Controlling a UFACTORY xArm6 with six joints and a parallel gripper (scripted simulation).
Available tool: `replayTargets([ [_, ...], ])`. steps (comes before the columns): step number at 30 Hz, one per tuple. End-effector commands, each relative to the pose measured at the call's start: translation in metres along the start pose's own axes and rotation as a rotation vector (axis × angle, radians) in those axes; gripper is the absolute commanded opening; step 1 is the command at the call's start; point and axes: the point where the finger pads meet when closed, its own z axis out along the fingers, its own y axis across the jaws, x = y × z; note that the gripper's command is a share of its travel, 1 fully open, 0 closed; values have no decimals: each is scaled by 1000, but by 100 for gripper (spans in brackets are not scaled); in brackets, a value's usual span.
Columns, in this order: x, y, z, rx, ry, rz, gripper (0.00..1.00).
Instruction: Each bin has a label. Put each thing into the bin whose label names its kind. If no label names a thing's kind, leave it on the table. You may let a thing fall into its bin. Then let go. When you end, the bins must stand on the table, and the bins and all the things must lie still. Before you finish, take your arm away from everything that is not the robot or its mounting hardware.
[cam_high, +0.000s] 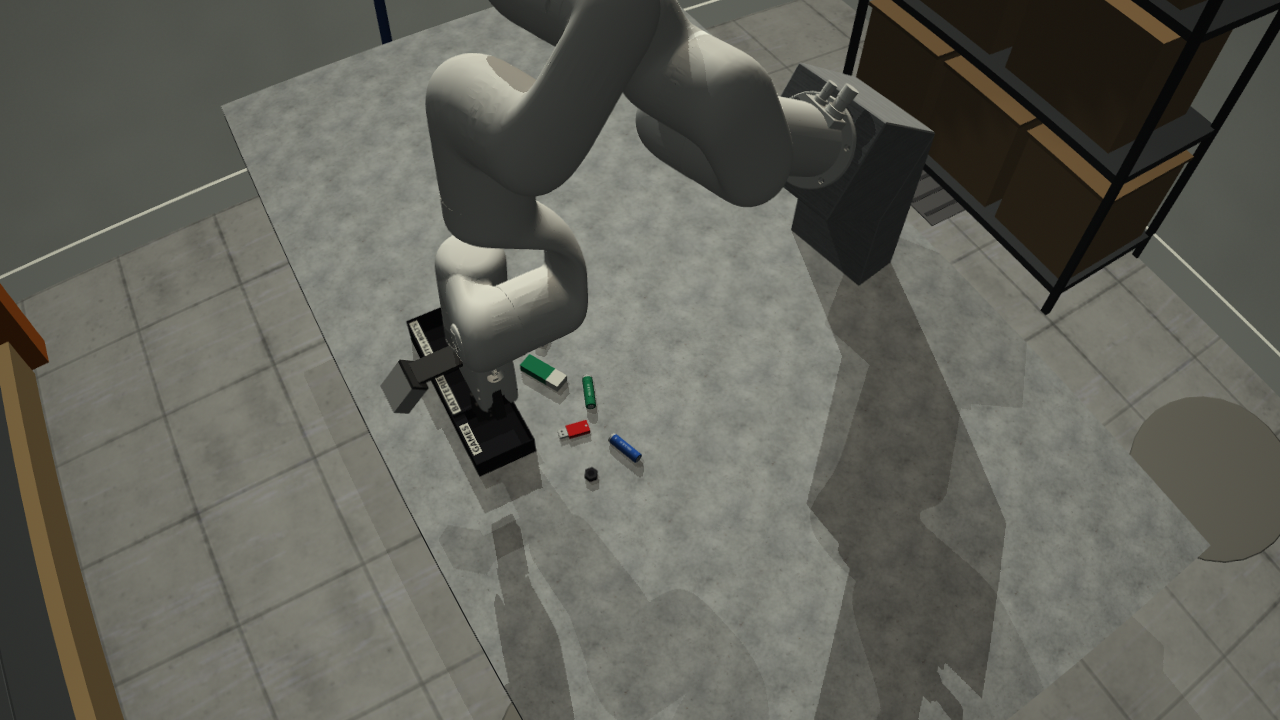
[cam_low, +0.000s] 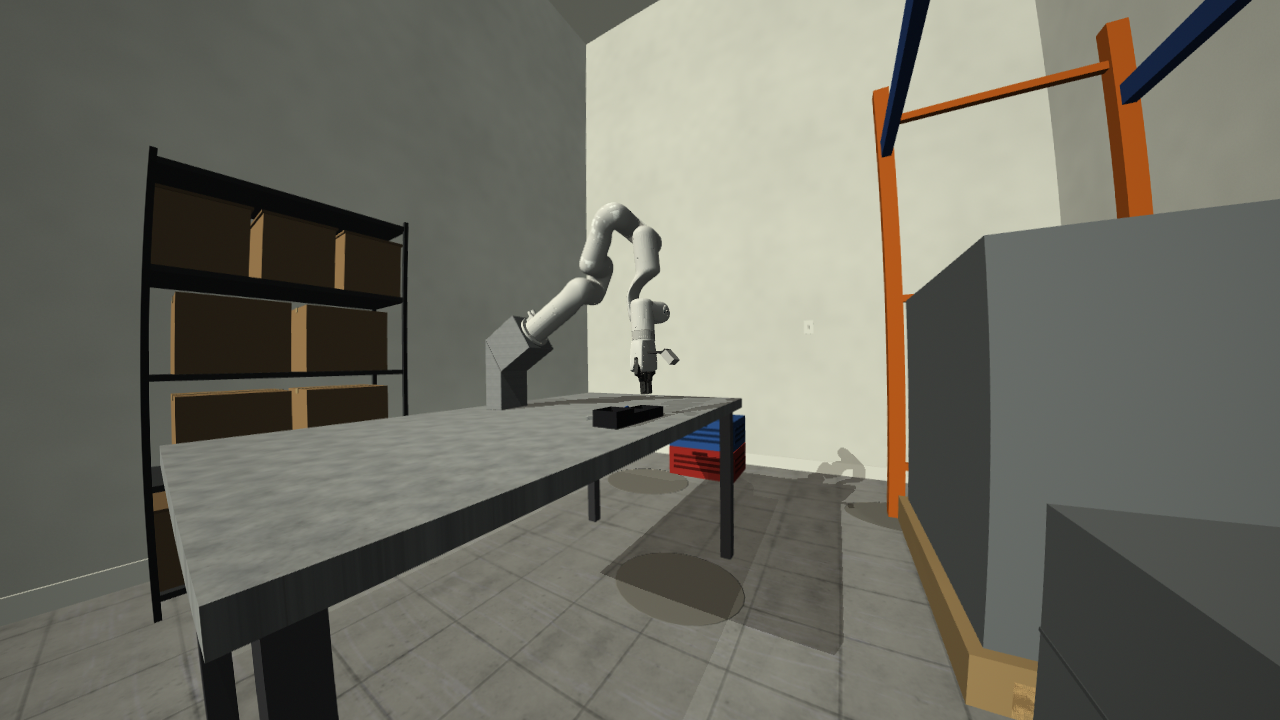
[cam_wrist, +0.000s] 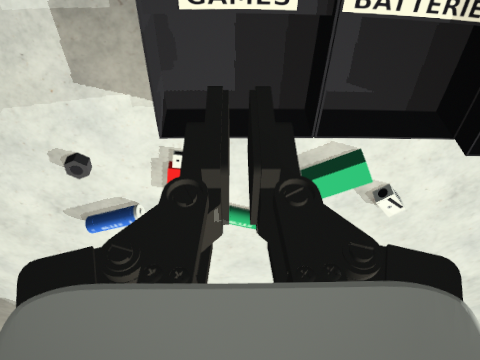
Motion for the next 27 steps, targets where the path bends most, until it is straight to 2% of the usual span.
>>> replayTargets([
  [1, 2, 0, -18, 11, -46, 1, 7],
  [2, 3, 0, -26, 11, -46, 1, 7],
  [4, 3, 0, -26, 11, -46, 1, 7],
  [13, 5, 1, -96, 11, -47, 0, 7],
  [18, 7, 1, -126, 3, 10, 2, 7],
  [21, 7, 1, -126, 1, 23, 3, 7],
  [23, 7, 1, -125, -6, 59, 6, 7],
  [27, 7, 1, -125, -12, 57, 6, 7],
])
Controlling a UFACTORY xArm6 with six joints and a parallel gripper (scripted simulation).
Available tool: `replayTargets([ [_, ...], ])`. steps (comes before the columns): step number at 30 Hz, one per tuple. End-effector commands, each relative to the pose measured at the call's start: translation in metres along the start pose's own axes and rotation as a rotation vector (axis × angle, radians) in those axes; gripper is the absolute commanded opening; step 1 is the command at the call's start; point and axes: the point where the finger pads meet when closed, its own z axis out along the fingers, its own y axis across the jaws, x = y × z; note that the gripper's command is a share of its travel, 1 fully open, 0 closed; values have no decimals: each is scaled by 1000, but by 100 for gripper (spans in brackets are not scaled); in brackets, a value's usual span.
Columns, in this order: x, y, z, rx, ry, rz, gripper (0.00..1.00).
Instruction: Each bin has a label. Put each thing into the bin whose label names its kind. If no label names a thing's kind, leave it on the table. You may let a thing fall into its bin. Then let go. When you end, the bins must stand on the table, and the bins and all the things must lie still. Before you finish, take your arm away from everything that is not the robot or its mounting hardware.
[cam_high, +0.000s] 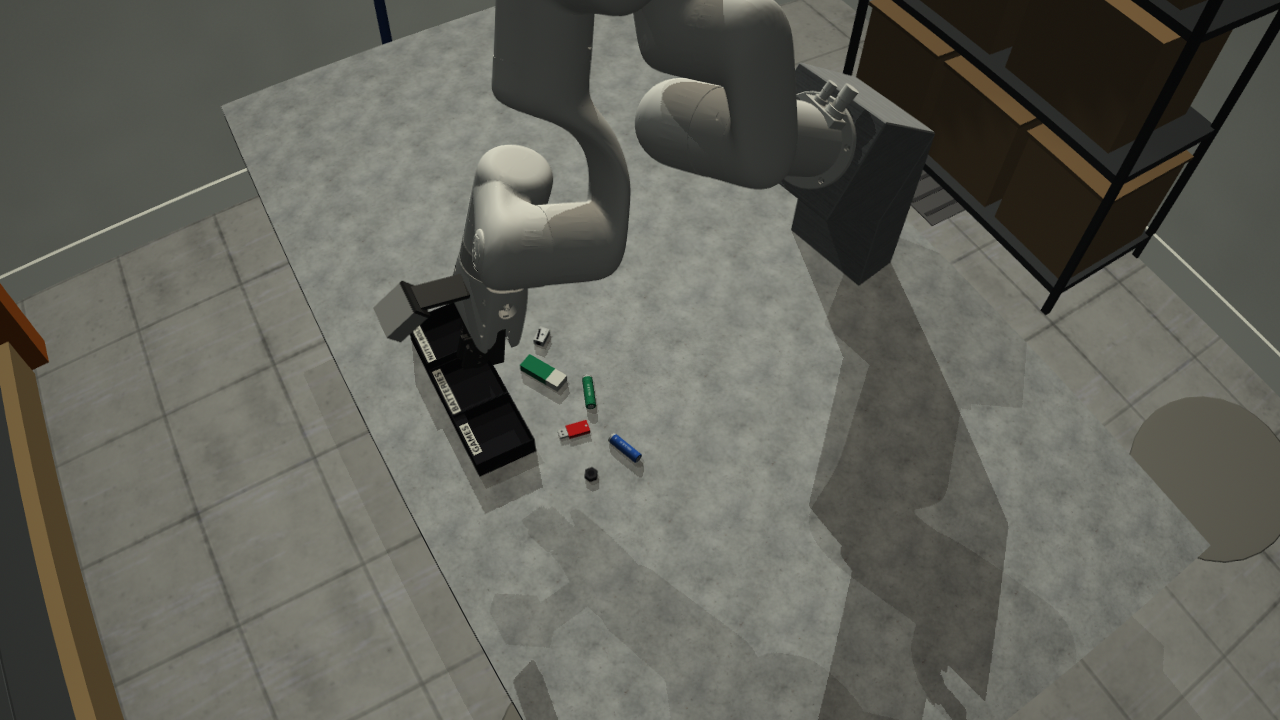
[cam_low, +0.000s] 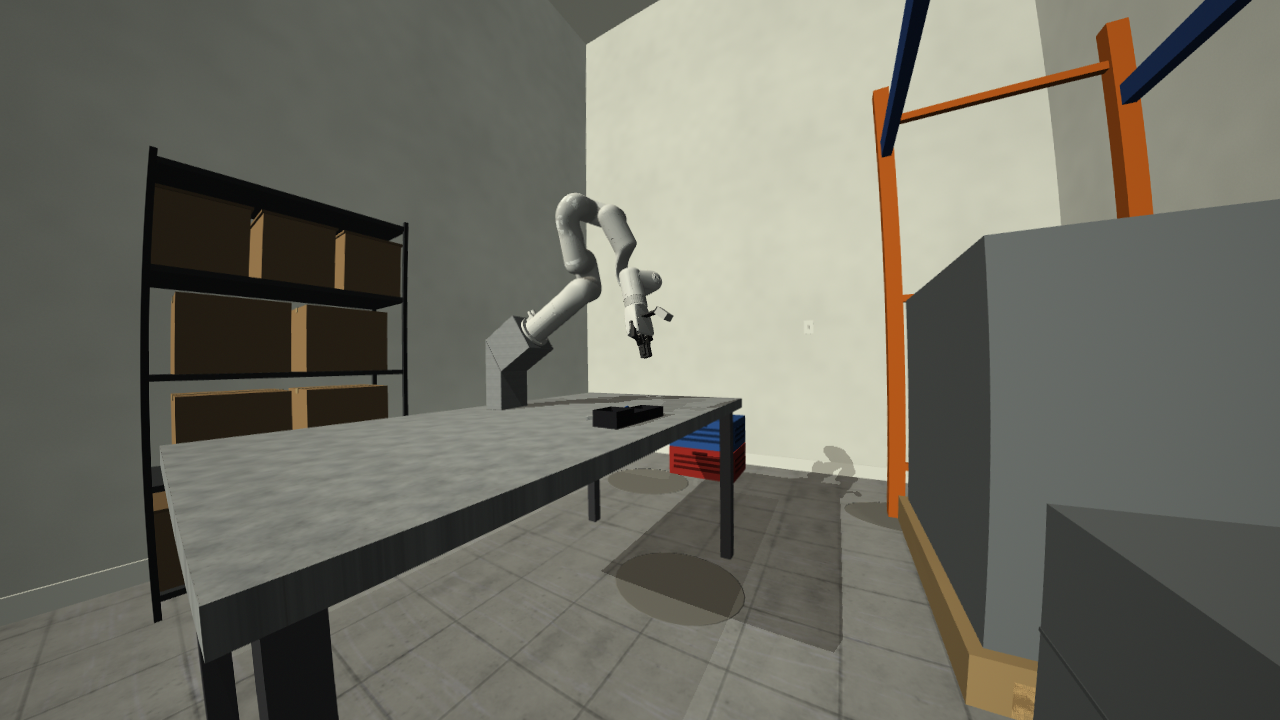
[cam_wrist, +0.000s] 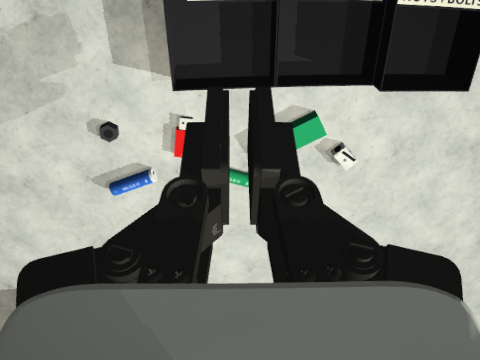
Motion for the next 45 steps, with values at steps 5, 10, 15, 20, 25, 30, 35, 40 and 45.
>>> replayTargets([
  [5, 3, 0, -8, 34, -176, -12, 7],
  [10, 3, 0, -8, 34, -200, -13, 7],
  [15, 3, 0, -8, 39, -222, -15, 7],
  [20, 3, 0, -8, 45, -234, -16, 7],
  [25, 3, 0, -8, 50, -242, -17, 7],
  [30, 3, 0, -8, 54, -246, -17, 7],
  [35, 3, 0, -8, 58, -249, -17, 7],
  [40, 3, 0, -8, 61, -250, -16, 7],
  [45, 3, 0, -8, 61, -250, -16, 7],
])
